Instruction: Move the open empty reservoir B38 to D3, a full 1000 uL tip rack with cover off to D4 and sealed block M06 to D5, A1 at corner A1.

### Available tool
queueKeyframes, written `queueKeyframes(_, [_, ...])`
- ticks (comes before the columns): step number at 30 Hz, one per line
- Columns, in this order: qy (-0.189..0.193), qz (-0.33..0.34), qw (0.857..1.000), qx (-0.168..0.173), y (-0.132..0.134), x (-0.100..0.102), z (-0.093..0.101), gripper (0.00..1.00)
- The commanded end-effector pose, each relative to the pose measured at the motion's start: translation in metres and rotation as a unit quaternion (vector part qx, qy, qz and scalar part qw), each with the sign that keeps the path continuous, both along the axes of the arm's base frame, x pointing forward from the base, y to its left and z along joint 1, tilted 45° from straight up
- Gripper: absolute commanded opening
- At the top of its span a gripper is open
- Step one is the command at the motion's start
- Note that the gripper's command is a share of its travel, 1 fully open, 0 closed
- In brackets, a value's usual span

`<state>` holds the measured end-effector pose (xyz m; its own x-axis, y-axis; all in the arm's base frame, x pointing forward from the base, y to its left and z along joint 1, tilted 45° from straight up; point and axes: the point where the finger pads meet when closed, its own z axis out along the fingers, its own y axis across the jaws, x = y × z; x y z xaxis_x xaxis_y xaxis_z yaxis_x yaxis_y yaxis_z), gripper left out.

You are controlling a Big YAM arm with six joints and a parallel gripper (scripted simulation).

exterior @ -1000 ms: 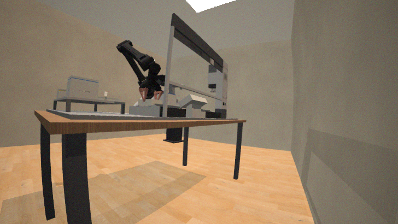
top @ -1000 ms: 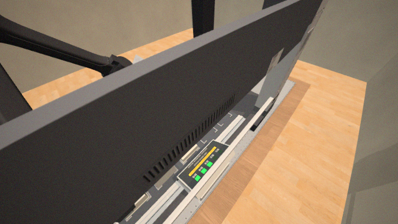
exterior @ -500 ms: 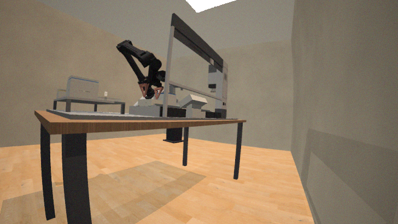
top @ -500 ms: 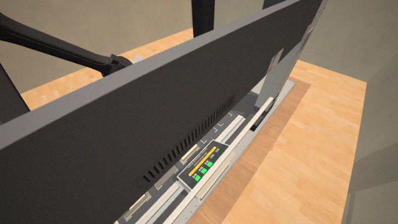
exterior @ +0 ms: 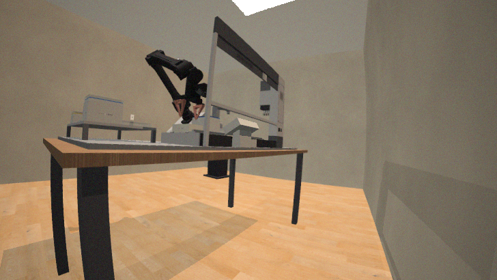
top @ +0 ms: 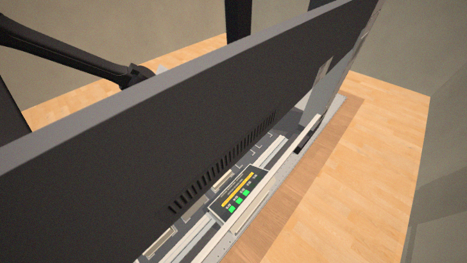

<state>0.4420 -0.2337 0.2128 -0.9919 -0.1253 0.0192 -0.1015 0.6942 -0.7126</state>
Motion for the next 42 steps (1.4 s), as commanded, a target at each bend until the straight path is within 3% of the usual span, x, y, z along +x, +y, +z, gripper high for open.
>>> queueKeyframes(1, [-0.037, 0.008, 0.999, -0.007, 0.014, 0.013, 0.037, 1.00])
queueKeyframes(42, [-0.038, 0.008, 0.999, -0.004, 0.059, 0.005, 0.080, 1.00])
